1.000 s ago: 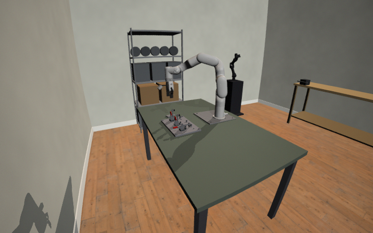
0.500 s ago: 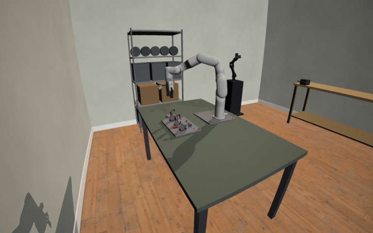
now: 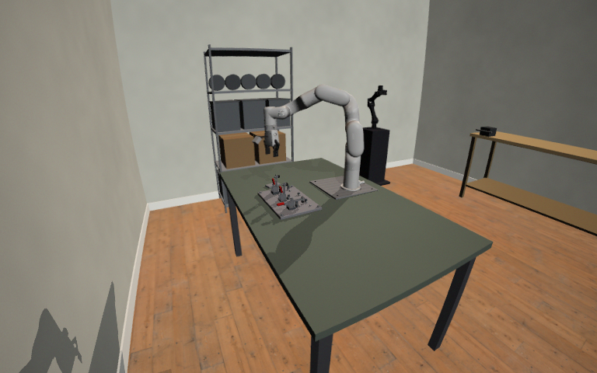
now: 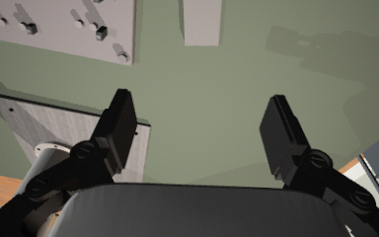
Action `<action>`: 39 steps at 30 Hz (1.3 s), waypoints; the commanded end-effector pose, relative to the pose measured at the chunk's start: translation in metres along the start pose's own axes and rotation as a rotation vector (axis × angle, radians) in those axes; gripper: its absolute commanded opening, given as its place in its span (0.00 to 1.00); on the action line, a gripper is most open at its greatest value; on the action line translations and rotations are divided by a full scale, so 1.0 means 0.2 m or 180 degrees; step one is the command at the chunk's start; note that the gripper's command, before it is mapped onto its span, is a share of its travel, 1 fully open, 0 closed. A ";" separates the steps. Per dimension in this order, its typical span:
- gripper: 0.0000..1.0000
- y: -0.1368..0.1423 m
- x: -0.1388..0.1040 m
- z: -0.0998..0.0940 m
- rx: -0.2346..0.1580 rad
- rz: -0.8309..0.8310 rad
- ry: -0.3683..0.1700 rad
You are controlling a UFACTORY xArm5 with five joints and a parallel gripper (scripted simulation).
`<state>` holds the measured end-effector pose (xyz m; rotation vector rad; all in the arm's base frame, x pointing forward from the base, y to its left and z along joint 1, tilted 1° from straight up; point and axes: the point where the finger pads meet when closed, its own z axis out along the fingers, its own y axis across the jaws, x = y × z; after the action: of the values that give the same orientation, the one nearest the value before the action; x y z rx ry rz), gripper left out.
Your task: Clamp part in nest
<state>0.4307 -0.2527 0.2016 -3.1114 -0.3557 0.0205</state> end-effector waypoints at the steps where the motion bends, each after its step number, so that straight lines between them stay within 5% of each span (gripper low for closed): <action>1: 1.00 0.00 0.00 -0.01 -0.0010 -0.0137 0.0010; 39: 1.00 0.01 0.01 -0.01 -0.0010 -0.0137 0.0010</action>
<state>0.4314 -0.2534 0.2016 -3.1028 -0.4225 0.0202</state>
